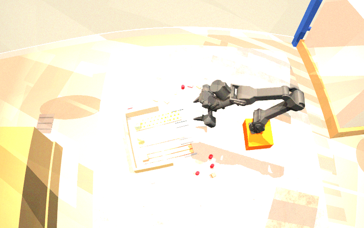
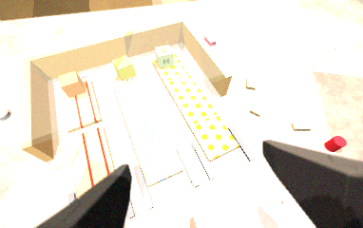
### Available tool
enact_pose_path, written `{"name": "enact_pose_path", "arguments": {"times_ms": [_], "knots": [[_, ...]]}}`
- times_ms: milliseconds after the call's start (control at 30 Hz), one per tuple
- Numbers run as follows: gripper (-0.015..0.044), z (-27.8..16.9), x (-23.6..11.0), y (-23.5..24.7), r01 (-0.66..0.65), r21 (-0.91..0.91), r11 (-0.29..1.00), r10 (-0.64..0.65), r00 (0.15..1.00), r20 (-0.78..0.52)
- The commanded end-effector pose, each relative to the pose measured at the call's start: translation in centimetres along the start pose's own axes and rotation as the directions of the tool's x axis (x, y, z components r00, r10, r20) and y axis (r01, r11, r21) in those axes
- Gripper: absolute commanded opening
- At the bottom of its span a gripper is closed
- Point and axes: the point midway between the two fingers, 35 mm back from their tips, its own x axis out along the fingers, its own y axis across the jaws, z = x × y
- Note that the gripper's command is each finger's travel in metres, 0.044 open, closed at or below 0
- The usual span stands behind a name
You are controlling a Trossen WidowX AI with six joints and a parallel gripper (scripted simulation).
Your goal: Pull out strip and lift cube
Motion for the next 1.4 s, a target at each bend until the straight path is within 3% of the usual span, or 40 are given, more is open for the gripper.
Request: {"name": "enact_pose_path", "arguments": {"times_ms": [0,400,667,900,1233,1367], "knots": [[0.04,2.6,-1.0,4.3,-0.075,0.025,0.997,0.072,0.992,0.105],[0.04,2.6,-1.0,4.3,-0.075,0.025,0.997,0.072,0.992,0.105],[0.019,4.4,2.8,1.8,-0.036,-0.071,0.997,0.026,0.991,-0.134],[0.0006,4.8,7.3,-1.2,-0.073,-0.146,0.987,0.01,0.92,-0.391],[0.0,1.8,13.6,-5.5,-0.225,-0.163,0.961,0.047,0.708,-0.705],[0.0,1.0,14.4,-6.1,-0.255,-0.154,0.955,0.058,0.667,-0.743]]}}
